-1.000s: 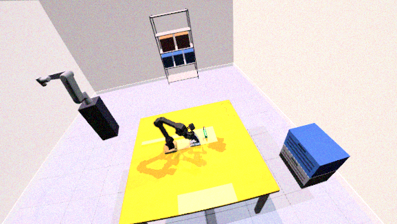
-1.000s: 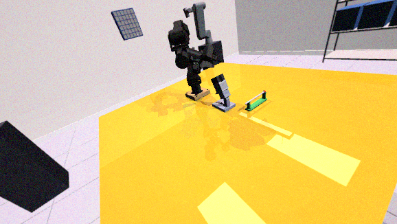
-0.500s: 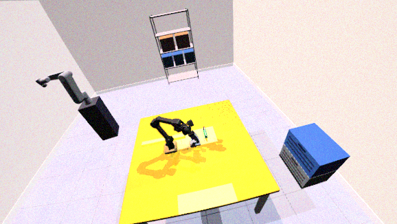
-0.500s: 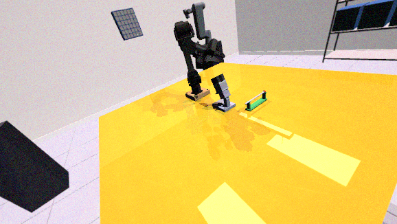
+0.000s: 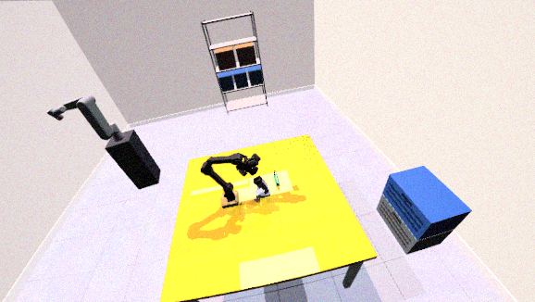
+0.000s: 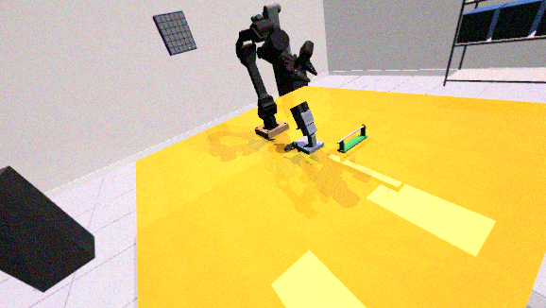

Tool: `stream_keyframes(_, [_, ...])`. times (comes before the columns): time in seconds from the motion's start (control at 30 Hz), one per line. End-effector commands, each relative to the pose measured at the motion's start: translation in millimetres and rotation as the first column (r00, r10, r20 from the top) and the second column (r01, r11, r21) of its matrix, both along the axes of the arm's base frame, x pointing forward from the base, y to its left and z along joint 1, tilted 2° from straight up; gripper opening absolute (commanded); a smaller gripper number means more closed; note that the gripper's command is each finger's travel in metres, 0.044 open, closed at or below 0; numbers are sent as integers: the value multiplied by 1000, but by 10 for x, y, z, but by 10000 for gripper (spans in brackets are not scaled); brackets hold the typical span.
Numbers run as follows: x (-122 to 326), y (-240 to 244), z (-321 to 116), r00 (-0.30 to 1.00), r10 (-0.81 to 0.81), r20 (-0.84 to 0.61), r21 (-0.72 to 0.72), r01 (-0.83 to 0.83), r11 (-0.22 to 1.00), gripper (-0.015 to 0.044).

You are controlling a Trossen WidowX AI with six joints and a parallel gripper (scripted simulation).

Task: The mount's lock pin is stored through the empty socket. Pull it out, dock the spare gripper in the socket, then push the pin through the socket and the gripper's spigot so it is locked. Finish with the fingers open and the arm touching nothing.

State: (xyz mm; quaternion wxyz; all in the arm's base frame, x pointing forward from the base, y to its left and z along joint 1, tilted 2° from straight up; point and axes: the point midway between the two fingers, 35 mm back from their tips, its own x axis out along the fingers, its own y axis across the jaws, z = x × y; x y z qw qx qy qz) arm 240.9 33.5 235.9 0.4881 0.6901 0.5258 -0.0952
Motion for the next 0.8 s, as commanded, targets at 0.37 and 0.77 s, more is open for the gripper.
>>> stream_keyframes(0.37, [1081, -117, -389, 178, 964, -198, -727, -687, -22, 180])
stream_keyframes(0.77, [1577, -40, -717, -514, 730, -451, -612, -418, -672, 180])
